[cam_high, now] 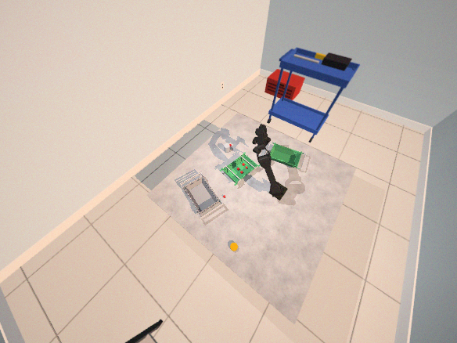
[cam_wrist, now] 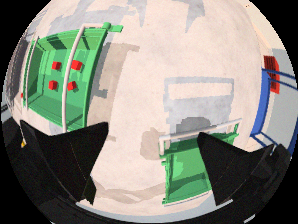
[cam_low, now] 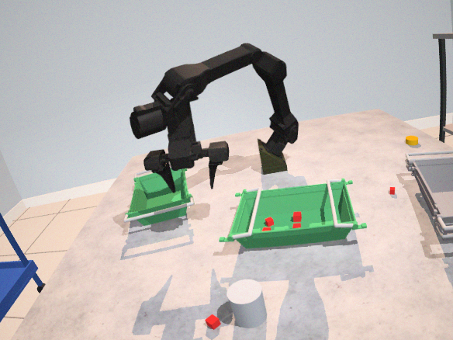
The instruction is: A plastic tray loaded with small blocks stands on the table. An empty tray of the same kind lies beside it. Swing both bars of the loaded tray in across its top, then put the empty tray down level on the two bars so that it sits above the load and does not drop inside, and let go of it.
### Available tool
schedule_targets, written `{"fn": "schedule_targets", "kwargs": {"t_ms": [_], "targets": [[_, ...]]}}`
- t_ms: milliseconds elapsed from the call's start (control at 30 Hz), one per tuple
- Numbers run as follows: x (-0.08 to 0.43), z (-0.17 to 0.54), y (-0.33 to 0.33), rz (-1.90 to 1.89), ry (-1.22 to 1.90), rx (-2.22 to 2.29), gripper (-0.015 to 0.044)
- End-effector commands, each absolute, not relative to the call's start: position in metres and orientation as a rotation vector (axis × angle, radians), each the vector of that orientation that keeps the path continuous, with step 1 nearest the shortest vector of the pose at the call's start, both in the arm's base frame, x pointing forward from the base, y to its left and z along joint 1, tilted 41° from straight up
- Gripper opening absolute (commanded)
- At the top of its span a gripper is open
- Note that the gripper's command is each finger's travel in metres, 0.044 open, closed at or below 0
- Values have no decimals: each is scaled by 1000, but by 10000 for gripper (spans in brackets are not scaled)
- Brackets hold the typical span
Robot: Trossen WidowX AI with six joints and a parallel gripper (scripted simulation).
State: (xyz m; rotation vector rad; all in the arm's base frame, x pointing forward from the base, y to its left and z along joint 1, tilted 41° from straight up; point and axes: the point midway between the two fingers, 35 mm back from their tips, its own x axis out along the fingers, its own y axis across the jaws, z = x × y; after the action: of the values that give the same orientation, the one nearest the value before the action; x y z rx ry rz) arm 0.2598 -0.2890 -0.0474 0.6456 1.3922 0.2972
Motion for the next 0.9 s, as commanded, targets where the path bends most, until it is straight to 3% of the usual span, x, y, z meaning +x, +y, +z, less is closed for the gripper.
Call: {"fn": "schedule_targets", "kwargs": {"t_ms": [0, 300, 867], "targets": [[196, -71, -301, 343, 1395, 605, 440], [59, -111, -286, 497, 1337, 510, 440], [64, -141, -266, 500, 1334, 508, 440]]}}
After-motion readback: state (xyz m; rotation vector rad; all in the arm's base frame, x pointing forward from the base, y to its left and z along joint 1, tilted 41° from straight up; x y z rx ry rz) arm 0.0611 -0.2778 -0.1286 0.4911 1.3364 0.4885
